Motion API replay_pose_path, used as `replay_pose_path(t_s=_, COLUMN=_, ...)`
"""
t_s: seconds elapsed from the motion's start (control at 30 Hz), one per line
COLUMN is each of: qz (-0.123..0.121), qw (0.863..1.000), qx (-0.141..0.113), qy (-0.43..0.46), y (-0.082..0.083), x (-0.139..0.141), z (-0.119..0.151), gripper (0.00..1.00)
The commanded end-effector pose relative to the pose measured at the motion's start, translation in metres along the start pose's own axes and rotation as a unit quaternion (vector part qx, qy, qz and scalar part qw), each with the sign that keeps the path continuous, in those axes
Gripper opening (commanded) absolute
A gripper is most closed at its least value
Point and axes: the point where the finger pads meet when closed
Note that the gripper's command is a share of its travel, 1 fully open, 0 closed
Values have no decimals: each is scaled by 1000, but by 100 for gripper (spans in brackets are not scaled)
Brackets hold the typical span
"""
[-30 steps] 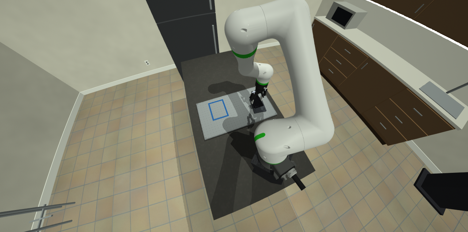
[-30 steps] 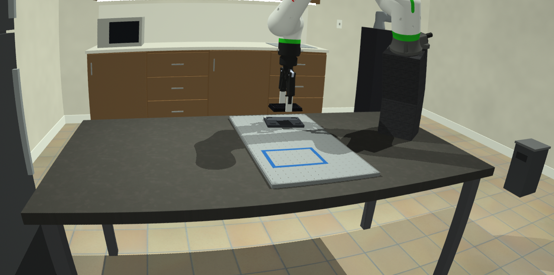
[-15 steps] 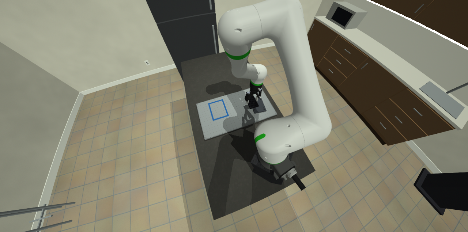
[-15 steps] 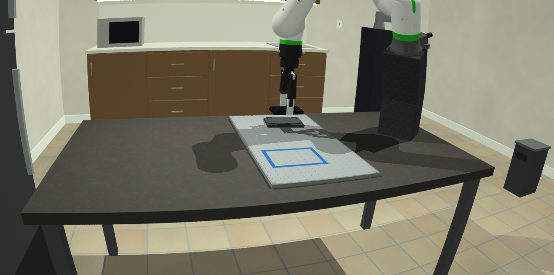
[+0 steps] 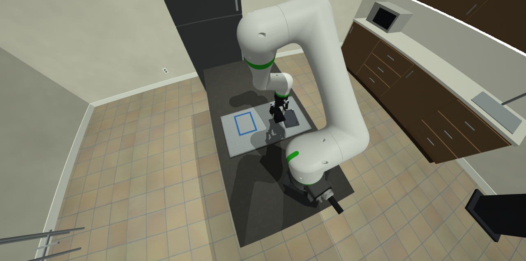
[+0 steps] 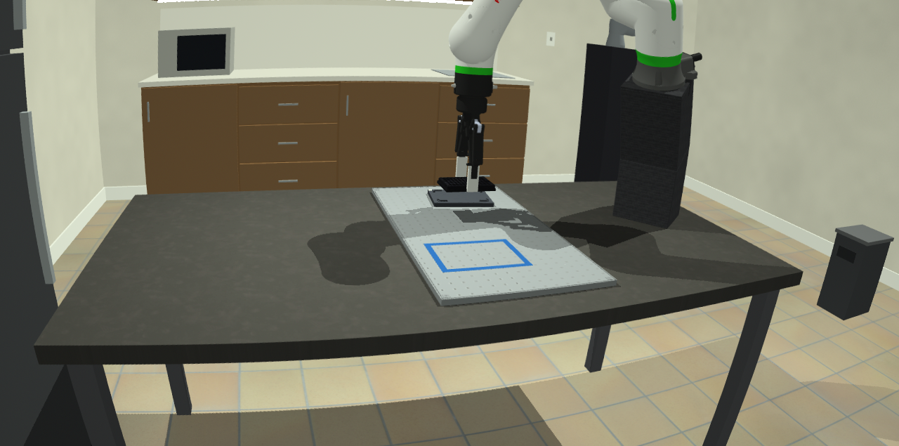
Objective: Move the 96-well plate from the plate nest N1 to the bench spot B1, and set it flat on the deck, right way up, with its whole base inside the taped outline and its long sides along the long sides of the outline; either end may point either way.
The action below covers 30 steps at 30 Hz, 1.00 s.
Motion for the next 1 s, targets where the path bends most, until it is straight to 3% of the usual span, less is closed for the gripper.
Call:
replay_pose_path(t_s=0.0, qz=1, qw=1000, qx=0, qy=0, y=0, x=-10, z=-3, gripper=0)
replay_pose_path(t_s=0.97, qz=1, qw=1000, qx=0, qy=0, y=-3, x=-89, z=-28, gripper=0)
Point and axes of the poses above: the point where the finger pads meet when closed, its own y axis back along the fingers, its own x axis across the jaws, z = x × y, and after that the axes turned 5 degrees about y, right-handed
